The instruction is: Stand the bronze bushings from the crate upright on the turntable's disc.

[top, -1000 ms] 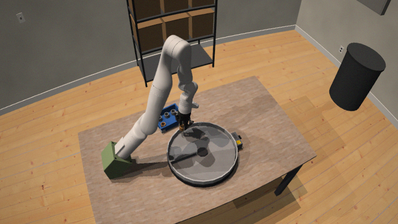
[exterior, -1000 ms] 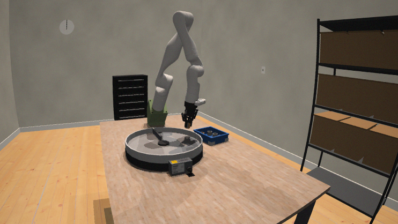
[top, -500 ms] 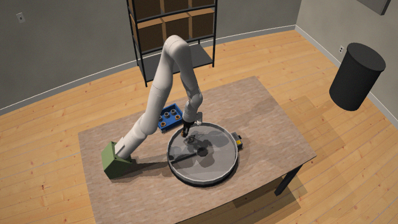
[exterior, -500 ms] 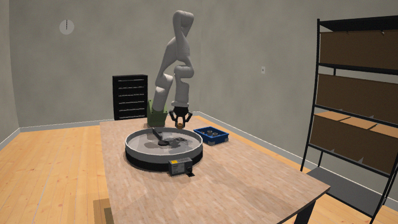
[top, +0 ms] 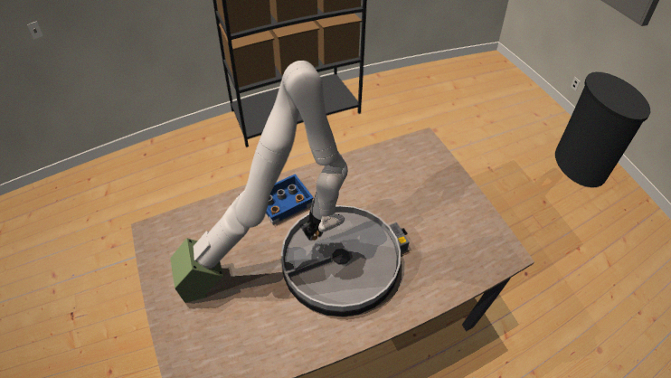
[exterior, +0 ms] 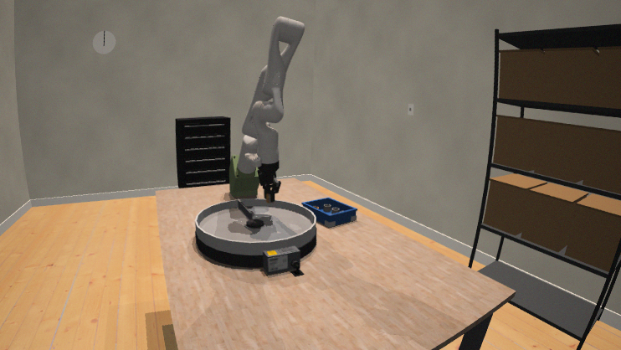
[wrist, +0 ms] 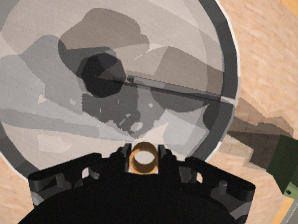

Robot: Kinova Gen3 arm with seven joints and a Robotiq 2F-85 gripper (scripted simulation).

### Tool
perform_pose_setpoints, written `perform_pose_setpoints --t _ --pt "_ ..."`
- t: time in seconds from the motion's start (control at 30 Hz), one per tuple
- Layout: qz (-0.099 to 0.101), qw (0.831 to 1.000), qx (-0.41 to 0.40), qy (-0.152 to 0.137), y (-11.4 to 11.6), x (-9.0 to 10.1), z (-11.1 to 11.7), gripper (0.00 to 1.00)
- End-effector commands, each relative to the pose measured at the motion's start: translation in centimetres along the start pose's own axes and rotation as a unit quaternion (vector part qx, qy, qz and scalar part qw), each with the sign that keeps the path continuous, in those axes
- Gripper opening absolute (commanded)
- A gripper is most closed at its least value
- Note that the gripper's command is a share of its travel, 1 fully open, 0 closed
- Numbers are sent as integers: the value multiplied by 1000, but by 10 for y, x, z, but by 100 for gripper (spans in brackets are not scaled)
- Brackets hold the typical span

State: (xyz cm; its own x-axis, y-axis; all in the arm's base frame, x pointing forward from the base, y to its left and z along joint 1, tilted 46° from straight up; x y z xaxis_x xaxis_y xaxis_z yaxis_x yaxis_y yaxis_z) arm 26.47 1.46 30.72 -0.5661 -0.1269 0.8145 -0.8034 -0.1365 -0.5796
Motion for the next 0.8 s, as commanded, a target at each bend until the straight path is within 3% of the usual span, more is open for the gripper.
perform_pose_setpoints --t 0.0,0.13,0.27,0.43,0.6,0.67,0.77 --pt "-1 997 -79 -1 4 -1 13 0" --pt "3 989 -147 -4 6 0 20 0" --pt "10 961 -276 -10 9 1 34 0" --pt "19 906 -422 -18 12 2 50 0" --pt "28 837 -546 -25 16 3 65 0" --pt "28 837 -546 -25 16 3 65 0" --pt "34 791 -610 -29 19 4 74 0"
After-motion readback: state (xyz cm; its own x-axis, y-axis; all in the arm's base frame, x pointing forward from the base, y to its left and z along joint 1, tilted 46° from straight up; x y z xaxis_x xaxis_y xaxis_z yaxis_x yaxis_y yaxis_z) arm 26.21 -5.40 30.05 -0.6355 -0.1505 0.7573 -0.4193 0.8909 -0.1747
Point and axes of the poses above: the point where the finger pads meet when closed, its own x axis back along the fingers, its own y axis across the jaws, z = x × y, the point moved 6 cm from there along x, back along the fingers, and after that the axes turned 9 degrees about -x, right-handed, at the moved point
